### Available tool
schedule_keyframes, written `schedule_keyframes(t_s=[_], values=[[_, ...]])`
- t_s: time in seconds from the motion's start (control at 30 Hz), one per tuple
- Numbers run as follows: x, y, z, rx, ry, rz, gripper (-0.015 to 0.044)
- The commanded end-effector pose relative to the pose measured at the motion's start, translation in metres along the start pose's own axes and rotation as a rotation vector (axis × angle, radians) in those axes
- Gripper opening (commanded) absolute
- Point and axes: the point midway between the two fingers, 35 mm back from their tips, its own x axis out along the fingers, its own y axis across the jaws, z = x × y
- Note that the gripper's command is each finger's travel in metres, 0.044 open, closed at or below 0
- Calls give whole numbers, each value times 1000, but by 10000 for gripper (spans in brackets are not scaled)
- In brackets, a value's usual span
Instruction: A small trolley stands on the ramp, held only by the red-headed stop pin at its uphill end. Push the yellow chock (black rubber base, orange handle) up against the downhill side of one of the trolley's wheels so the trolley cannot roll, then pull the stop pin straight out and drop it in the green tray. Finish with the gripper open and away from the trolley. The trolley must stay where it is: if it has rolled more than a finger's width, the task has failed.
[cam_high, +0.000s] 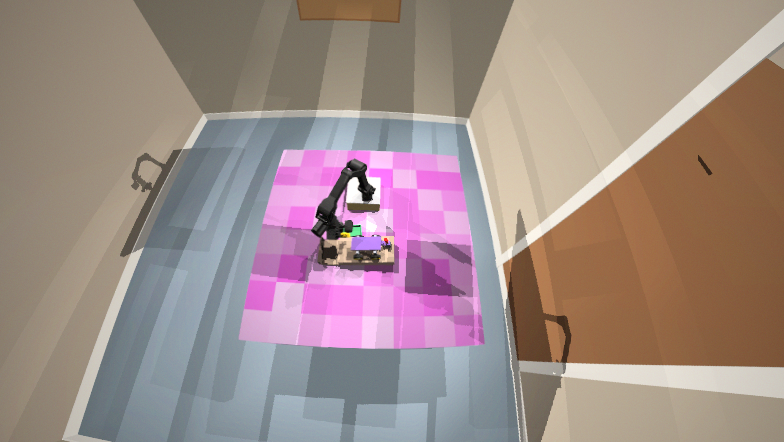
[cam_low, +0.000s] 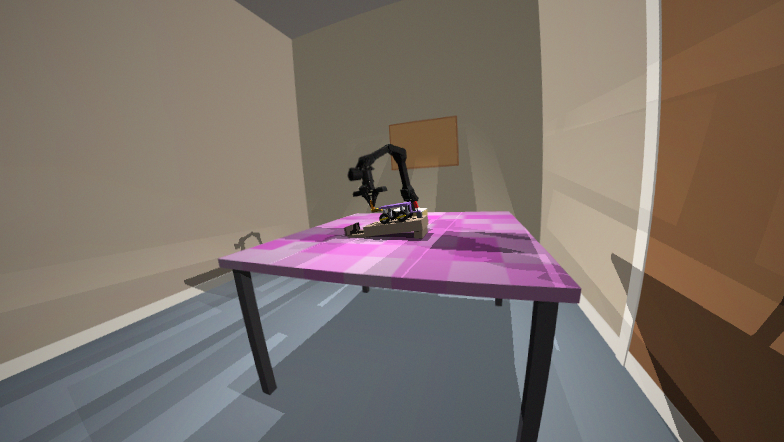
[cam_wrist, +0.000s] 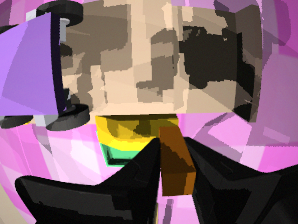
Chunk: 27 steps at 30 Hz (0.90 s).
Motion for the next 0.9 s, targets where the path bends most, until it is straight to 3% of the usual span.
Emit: schedule_keyframes(t_s=[0.0, 0.57, 0.87], values=[[12, 0, 0, 5, 1, 5, 0], [54, 1, 1, 5, 0, 5, 0], [55, 5, 1, 5, 1, 6, 0]])
